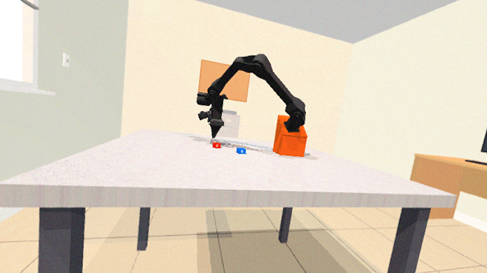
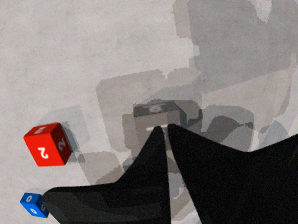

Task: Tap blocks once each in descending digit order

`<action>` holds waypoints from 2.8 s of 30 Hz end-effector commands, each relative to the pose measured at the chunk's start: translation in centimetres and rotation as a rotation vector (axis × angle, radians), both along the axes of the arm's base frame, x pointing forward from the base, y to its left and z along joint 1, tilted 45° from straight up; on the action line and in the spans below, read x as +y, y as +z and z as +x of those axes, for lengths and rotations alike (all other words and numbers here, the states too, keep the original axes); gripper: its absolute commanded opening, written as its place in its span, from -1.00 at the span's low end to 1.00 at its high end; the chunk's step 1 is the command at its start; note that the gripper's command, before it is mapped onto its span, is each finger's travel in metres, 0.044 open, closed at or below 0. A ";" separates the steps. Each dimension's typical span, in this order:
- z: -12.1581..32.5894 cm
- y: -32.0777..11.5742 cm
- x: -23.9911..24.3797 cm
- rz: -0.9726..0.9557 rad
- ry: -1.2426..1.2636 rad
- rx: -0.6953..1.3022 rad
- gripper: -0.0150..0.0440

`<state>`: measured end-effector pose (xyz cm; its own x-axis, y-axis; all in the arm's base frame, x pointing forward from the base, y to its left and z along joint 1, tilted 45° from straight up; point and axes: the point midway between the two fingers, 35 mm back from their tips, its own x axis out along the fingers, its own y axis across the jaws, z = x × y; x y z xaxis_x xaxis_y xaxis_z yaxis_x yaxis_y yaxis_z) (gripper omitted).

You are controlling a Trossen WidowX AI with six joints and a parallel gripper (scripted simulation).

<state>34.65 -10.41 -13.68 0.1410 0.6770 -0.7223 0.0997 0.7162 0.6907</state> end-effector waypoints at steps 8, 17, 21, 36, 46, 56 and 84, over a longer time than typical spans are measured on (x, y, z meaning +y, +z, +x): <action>-0.1 -0.9 0.9 0.010 -0.005 0.010 -0.42; -0.6 1.3 -1.2 0.008 -0.005 0.010 -0.42; -1.1 4.8 -4.8 0.004 -0.005 0.011 -0.42; -0.3 13.9 0.3 0.010 -0.005 0.012 -0.42; 0.0 13.1 1.4 0.010 -0.005 0.012 -0.42; 0.8 8.3 6.2 0.014 -0.004 0.011 -0.42; 0.8 8.3 6.1 0.014 -0.004 0.011 -0.42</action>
<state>35.43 -2.74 -6.67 0.1209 0.6937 -0.7101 0.1155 0.7006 0.7041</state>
